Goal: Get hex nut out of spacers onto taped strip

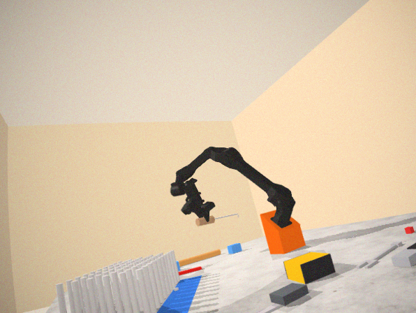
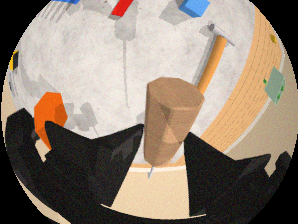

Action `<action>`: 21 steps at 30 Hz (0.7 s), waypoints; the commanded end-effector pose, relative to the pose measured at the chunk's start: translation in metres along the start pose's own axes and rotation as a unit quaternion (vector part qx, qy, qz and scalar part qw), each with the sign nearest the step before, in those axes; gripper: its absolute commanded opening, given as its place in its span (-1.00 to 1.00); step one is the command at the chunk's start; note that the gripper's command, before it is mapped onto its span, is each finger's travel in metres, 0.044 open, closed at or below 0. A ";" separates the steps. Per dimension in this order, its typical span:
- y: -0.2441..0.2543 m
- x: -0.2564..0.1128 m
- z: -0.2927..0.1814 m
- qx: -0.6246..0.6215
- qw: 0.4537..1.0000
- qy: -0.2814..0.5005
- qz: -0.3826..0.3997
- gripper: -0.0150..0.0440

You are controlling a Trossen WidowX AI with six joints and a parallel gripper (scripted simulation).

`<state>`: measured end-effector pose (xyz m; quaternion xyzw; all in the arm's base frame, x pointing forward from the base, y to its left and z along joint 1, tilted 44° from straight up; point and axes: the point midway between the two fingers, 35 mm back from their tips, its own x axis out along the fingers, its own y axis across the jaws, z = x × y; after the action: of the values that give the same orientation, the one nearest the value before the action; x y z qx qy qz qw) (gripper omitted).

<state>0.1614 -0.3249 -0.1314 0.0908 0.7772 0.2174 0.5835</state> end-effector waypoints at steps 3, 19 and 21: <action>-0.014 0.015 -0.016 0.050 0.998 0.021 0.009 -0.49; -0.013 0.025 -0.010 0.050 0.998 0.021 0.009 -0.49; -0.013 0.027 -0.009 0.050 0.998 0.021 0.009 -0.49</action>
<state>0.1454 -0.3276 -0.1563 0.1241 0.7967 0.1900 0.5602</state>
